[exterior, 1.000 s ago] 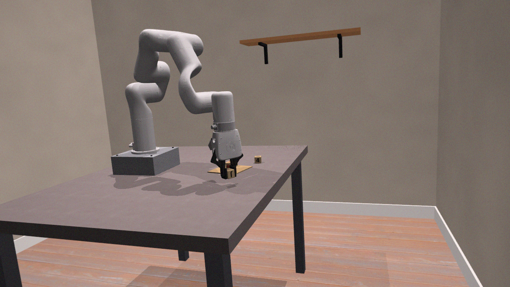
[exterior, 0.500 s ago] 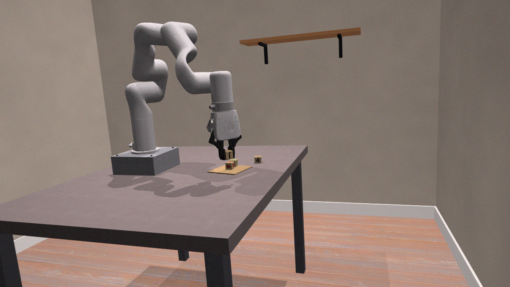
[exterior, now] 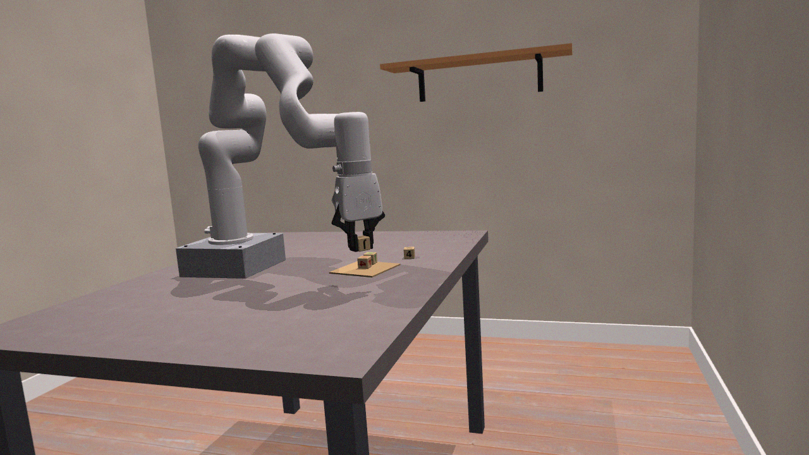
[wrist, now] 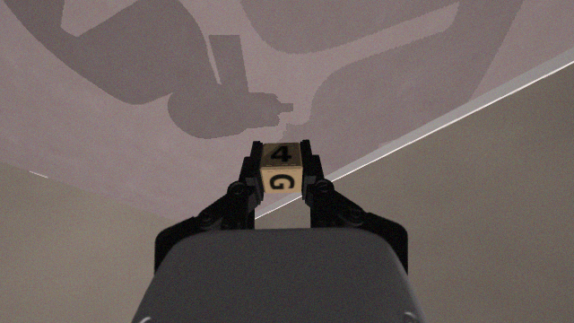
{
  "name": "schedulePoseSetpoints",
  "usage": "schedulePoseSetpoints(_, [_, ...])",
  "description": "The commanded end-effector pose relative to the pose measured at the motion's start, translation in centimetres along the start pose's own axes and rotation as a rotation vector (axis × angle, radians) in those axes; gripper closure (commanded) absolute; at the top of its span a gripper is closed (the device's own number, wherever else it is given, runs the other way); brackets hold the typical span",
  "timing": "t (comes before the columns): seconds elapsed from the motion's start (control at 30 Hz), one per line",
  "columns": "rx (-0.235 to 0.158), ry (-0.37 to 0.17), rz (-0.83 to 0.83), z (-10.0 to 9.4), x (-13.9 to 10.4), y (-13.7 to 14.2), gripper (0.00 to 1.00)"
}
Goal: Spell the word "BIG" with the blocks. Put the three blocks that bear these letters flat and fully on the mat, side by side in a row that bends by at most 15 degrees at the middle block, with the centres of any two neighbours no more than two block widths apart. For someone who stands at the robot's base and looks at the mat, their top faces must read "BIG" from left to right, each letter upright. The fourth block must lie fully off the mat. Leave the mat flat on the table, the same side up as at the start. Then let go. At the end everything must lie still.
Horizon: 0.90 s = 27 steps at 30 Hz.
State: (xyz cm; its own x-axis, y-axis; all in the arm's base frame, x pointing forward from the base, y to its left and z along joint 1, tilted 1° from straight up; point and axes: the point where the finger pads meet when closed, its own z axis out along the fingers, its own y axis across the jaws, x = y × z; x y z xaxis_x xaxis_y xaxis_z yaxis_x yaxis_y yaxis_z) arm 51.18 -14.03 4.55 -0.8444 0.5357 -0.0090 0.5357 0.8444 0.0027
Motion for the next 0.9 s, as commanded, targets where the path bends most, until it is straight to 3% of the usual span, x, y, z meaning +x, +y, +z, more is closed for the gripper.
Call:
schedulePoseSetpoints(0.0, [-0.003,-0.005,0.139,-0.4,2.4,1.9,0.73])
schedulePoseSetpoints(0.07, [-0.003,-0.005,0.139,-0.4,2.4,1.9,0.73])
schedulePoseSetpoints(0.47, [-0.004,-0.003,0.496,-0.6,9.3,5.5,0.73])
schedulePoseSetpoints(0.63, [-0.005,-0.002,0.581,-0.5,11.0,6.1,0.73])
schedulePoseSetpoints(0.7, [-0.005,-0.001,0.680,-0.5,13.0,6.8,0.73])
schedulePoseSetpoints(0.87, [-0.005,0.000,0.795,-0.4,15.4,7.3,0.73])
